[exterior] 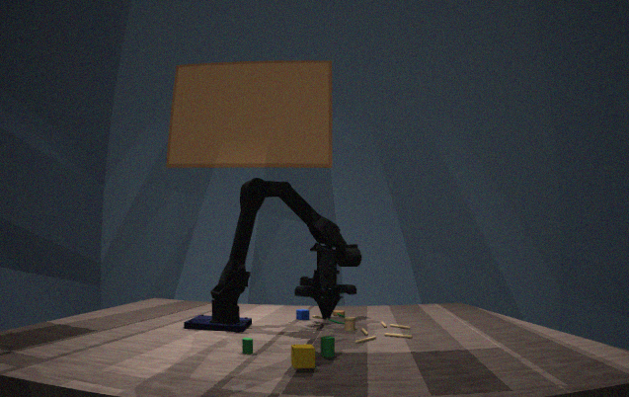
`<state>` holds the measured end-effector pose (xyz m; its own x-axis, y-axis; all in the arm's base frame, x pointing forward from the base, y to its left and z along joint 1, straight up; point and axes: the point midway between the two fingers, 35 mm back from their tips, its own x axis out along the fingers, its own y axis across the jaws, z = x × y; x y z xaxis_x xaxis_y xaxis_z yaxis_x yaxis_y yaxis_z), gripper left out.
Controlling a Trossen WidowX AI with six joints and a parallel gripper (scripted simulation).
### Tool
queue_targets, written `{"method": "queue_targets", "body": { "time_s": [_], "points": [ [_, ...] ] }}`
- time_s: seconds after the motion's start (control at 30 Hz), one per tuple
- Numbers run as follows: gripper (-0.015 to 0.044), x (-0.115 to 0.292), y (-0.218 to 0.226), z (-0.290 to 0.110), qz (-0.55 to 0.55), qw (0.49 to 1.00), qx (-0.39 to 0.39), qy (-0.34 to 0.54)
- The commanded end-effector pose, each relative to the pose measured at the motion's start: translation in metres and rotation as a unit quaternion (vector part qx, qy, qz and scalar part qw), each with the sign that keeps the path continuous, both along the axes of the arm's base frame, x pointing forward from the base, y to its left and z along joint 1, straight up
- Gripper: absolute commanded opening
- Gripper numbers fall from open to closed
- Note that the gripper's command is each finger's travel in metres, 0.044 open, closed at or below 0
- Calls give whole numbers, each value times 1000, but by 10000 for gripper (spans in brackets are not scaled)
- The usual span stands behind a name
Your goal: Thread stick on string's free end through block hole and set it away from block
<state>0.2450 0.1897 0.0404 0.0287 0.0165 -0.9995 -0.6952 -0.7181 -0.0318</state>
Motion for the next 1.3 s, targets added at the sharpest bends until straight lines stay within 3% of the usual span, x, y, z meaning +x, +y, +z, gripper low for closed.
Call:
{"method": "queue_targets", "body": {
  "time_s": [0.0, 1.27],
  "points": [
    [0, -5, 4, -1, -2, 1000, 0, 1],
    [0, -39, 33, -1, -2, 1000, 1, 2]
  ]
}}
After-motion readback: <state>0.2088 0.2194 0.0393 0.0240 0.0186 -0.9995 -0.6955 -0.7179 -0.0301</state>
